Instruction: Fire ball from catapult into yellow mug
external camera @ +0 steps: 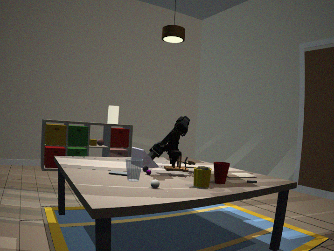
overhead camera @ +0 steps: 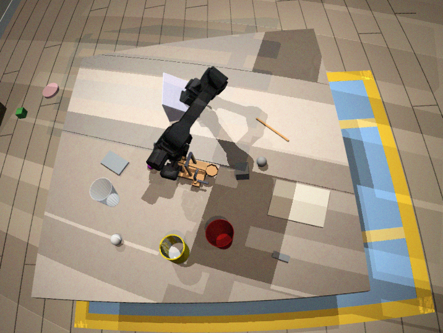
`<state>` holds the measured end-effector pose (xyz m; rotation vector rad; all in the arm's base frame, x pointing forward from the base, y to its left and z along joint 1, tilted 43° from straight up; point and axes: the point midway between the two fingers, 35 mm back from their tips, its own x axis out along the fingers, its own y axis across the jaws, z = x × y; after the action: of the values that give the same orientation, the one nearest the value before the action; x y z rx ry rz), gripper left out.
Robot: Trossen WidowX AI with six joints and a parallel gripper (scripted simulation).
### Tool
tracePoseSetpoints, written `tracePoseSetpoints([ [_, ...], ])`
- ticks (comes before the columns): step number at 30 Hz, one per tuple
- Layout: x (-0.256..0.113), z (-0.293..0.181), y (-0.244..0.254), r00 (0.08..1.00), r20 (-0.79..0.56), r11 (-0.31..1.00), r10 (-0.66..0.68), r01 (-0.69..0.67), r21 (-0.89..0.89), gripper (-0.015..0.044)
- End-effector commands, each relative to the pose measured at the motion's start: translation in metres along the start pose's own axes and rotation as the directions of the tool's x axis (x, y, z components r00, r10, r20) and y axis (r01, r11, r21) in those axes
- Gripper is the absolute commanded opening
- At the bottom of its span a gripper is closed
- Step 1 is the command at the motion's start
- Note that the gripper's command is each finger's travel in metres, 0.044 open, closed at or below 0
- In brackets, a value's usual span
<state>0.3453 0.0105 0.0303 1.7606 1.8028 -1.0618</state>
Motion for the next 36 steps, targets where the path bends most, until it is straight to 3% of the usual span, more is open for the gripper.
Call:
tracePoseSetpoints([
  [1,-0.018,0.0,0.002,1.0,0.001,1.0,0.021,-0.021,-0.014,0.0],
  [13,-0.016,-0.001,0.004,1.0,-0.001,0.923,0.022,-0.021,-0.383,0.0],
  [26,-0.015,-0.005,0.018,1.0,-0.003,0.672,0.023,-0.018,-0.74,0.0],
  [36,-0.015,-0.011,0.025,1.0,-0.004,0.634,0.024,-0.018,-0.773,0.0],
])
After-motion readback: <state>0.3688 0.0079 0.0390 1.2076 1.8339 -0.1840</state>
